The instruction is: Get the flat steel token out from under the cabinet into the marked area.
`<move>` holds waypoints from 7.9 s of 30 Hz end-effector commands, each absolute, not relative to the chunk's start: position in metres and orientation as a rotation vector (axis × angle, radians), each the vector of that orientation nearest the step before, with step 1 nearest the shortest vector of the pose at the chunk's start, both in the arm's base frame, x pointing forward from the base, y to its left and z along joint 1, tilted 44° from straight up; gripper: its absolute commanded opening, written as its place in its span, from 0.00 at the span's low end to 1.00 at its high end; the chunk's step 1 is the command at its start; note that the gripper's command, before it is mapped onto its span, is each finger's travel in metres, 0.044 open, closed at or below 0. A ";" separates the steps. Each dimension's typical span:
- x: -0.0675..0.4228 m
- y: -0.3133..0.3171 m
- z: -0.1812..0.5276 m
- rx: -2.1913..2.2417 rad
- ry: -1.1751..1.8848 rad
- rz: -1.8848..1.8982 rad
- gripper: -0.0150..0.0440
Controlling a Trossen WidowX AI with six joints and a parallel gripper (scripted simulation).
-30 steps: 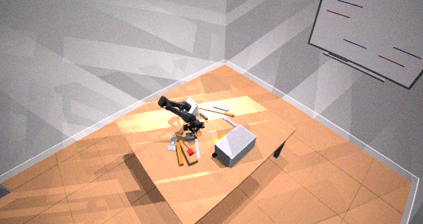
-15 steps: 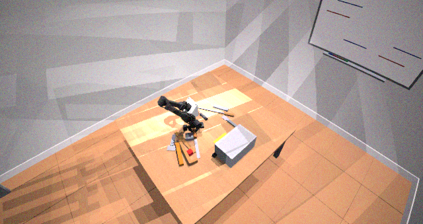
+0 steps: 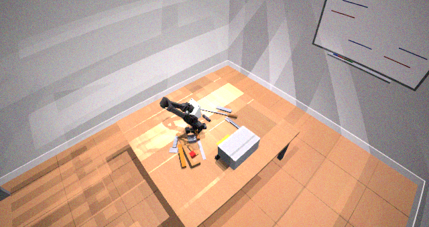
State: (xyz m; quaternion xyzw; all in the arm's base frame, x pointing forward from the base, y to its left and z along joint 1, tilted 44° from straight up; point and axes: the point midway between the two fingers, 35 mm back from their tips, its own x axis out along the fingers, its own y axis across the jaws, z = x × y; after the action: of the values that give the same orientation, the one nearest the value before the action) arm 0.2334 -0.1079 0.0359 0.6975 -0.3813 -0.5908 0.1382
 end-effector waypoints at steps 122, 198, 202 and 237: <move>0.234 -0.108 0.033 2.110 -1.253 -1.663 0.25; 0.229 -0.056 0.082 2.054 -1.167 -1.690 0.71; 0.229 -0.056 0.082 2.073 -1.201 -1.682 0.71; 0.229 -0.056 0.082 2.223 -1.507 -1.593 0.71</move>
State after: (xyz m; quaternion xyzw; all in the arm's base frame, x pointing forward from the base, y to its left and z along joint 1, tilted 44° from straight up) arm 0.2294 -0.0560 0.0818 0.7120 -0.4775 -0.5144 0.0192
